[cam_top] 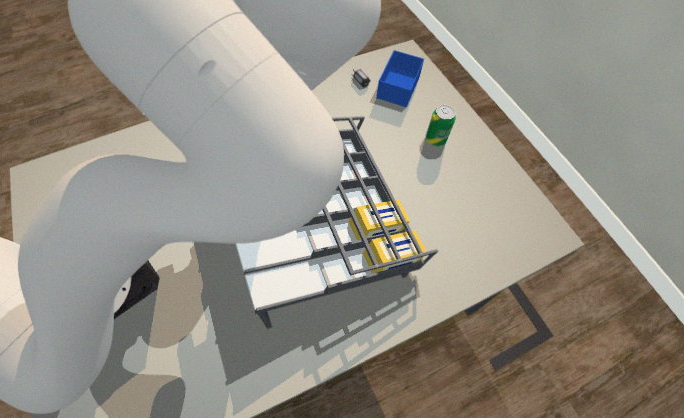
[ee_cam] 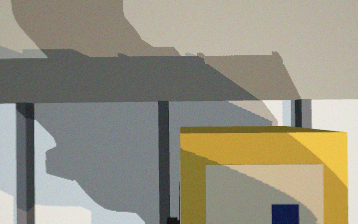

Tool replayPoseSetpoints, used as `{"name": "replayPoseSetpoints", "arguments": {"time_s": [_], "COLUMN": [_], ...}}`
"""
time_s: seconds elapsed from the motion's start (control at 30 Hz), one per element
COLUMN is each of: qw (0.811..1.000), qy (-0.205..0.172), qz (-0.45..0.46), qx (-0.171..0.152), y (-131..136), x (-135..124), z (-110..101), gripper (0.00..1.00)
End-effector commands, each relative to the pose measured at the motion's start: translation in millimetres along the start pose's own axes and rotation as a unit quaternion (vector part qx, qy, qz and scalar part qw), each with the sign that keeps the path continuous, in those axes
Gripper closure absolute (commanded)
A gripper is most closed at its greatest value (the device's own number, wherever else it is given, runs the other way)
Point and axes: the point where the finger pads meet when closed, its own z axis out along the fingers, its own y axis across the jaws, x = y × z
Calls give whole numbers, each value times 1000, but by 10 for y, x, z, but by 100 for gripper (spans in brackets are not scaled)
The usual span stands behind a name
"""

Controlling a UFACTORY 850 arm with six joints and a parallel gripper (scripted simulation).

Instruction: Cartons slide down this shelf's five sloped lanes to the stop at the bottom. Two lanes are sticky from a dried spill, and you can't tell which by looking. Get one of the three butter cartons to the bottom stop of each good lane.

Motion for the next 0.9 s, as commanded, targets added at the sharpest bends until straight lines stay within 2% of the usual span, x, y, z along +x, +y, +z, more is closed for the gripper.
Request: {"name": "replayPoseSetpoints", "arguments": {"time_s": [0.0,0.87], "qw": [1000,1000], "qy": [-1,-1], "qz": [0,0], "qx": [0,-1], "y": [3,10], "x": [-5,-3], "z": [-3,44], "gripper": [100,100]}}
